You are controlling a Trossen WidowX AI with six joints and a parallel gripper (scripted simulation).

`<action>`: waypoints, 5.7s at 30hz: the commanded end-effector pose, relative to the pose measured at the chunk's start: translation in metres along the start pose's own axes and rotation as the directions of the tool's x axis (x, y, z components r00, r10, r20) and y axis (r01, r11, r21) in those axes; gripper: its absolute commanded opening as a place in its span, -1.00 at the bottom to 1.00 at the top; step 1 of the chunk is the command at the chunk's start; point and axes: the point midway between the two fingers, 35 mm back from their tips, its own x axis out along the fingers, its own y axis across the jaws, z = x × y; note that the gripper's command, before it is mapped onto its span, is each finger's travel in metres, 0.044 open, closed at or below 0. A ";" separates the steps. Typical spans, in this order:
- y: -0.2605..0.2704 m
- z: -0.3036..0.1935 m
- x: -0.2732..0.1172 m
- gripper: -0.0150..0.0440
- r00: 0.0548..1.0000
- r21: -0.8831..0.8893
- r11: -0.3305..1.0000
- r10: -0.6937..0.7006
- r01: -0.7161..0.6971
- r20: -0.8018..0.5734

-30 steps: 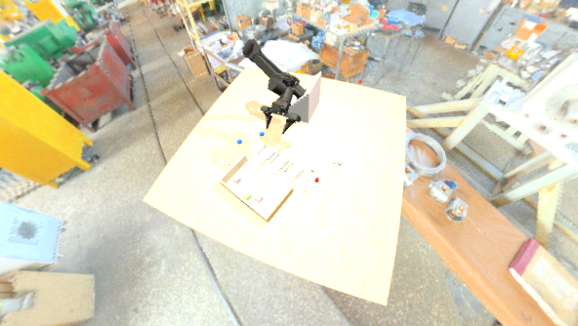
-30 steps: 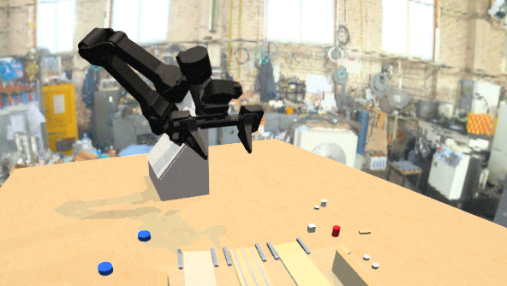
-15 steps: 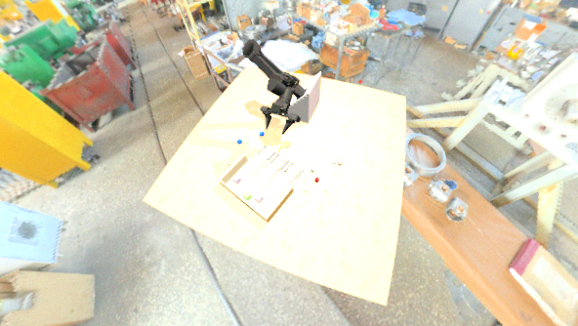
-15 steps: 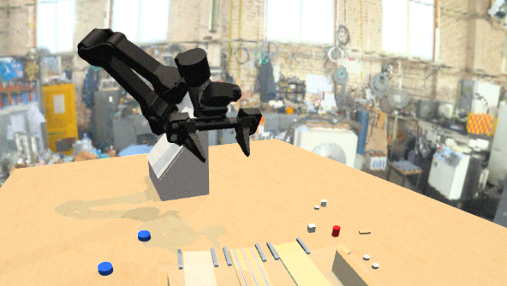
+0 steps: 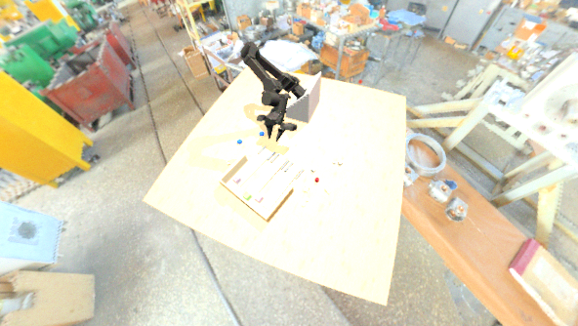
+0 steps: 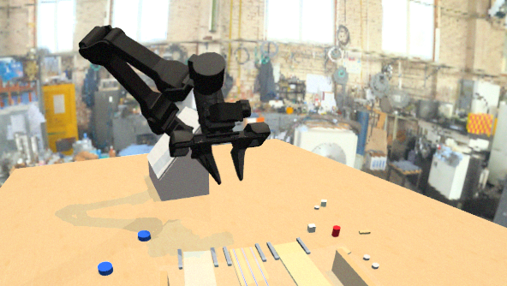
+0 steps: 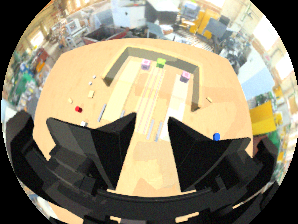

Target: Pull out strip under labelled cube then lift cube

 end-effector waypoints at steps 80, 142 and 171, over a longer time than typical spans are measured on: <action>-0.077 -0.081 0.124 -0.49 0.759 0.140 0.974 -0.043 0.175 -0.650; -0.070 -0.109 0.106 -0.49 0.758 0.139 0.975 -0.043 0.175 -0.651; -0.062 -0.143 0.079 -0.49 0.757 0.138 0.975 -0.042 0.174 -0.652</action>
